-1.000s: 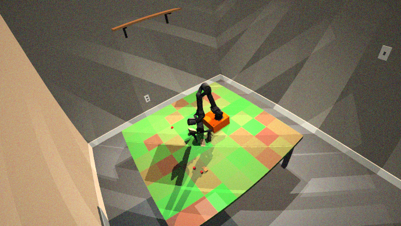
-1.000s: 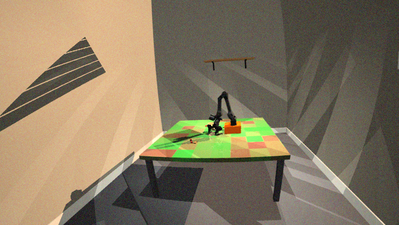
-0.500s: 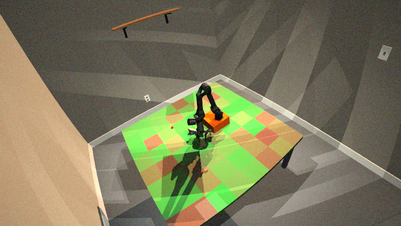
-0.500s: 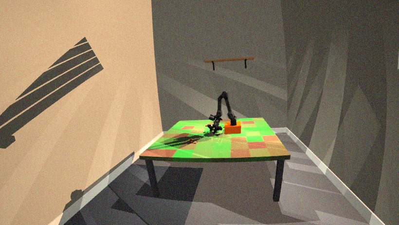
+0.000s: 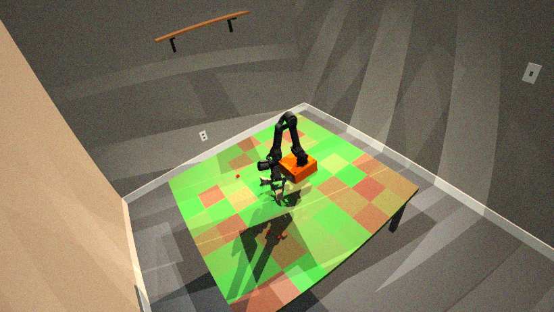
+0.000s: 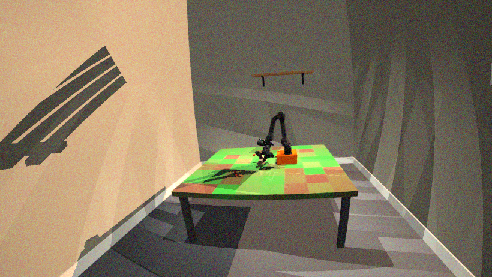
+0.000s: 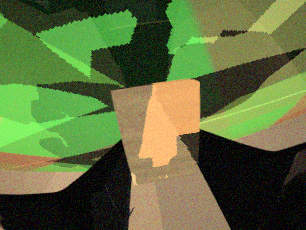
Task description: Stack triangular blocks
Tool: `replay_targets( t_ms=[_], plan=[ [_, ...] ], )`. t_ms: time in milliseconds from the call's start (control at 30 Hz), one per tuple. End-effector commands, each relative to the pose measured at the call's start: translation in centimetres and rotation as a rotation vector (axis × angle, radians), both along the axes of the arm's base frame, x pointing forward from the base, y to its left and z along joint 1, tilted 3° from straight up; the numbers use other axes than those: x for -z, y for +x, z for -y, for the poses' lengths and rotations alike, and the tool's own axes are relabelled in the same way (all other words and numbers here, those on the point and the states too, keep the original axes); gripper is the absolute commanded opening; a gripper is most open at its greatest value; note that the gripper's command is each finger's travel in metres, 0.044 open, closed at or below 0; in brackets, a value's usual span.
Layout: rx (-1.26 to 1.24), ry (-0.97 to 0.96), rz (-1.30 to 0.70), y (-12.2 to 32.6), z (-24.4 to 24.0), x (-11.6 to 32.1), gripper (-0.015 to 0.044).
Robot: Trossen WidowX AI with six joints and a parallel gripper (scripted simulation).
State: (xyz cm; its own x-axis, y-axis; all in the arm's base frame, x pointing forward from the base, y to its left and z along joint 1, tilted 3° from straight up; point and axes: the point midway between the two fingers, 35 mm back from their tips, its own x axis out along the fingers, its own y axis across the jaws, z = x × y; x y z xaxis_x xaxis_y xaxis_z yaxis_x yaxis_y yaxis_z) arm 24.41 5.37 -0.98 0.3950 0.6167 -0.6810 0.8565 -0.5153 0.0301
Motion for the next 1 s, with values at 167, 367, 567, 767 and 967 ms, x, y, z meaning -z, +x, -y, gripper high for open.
replay_targets(
  t_ms=[167, 367, 567, 767, 967],
  plan=[
    [-0.001, -0.006, 0.025, 0.4, 0.2, -4.2, 0.0],
    [-0.001, -0.006, 0.025, -0.3, 0.1, -7.0, 0.0],
    [-0.001, -0.006, 0.025, -0.5, 0.0, -7.7, 0.0],
    [-0.001, -0.006, 0.025, -0.5, 0.0, -7.7, 0.0],
    [-0.001, -0.006, 0.025, -0.5, 0.0, -7.7, 0.0]
  ],
)
